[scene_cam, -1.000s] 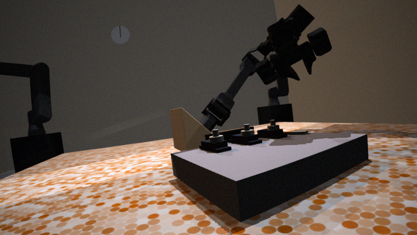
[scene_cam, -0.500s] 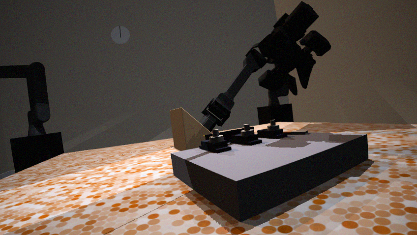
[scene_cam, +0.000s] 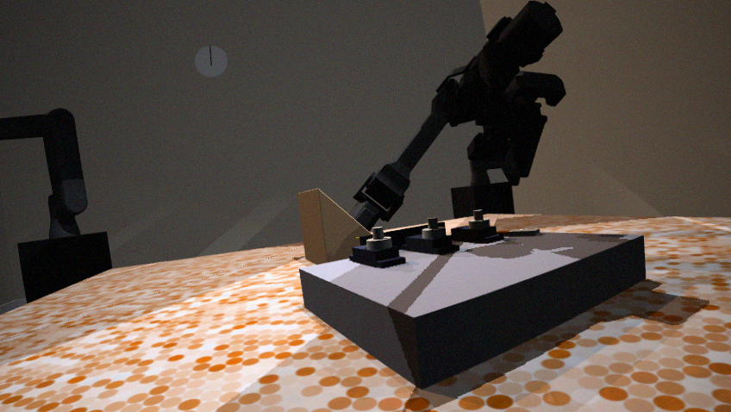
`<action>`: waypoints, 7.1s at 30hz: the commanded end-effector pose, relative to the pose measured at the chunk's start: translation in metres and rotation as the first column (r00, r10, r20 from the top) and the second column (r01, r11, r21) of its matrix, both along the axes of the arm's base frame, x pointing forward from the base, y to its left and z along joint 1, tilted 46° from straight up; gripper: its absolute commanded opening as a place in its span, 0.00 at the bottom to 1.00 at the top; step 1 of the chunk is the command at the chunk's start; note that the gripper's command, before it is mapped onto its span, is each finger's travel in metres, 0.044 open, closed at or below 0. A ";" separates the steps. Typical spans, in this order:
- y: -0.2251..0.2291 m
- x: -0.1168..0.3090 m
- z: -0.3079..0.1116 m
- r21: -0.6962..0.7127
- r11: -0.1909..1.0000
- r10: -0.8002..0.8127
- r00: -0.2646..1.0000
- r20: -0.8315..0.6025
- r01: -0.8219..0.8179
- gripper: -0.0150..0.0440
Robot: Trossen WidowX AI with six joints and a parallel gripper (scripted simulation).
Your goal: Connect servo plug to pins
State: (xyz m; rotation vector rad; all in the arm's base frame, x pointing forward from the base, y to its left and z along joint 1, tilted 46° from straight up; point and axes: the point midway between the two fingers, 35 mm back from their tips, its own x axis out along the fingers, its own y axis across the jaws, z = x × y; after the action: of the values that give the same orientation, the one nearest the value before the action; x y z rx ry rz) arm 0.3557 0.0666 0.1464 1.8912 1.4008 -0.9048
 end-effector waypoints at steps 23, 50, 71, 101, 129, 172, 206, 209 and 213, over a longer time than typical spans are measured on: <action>0.016 -0.010 -0.018 0.046 0.892 -0.301 0.667 -0.682 0.450 0.45; 0.045 -0.015 -0.045 0.034 0.880 -0.310 0.628 -0.714 0.474 0.45; 0.016 -0.009 -0.018 0.031 0.880 -0.313 0.628 -0.713 0.474 0.25; -0.070 -0.092 -0.052 -0.093 0.793 -0.435 0.453 -0.778 0.602 0.25; -0.060 -0.163 -0.103 -0.150 0.739 -0.465 0.336 -0.819 0.657 0.25; -0.050 -0.119 -0.100 -0.147 0.739 -0.464 0.338 -0.818 0.658 0.25; -0.068 -0.103 -0.080 -0.149 0.738 -0.467 0.338 -0.817 0.658 0.83; -0.088 -0.102 -0.059 -0.149 0.739 -0.466 0.338 -0.818 0.658 0.97; -0.090 -0.102 -0.057 -0.149 0.739 -0.466 0.338 -0.818 0.657 1.00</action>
State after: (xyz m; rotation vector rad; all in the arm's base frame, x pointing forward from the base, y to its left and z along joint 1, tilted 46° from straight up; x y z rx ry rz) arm 0.2559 -0.0227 0.0884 2.3114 1.2680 -2.3349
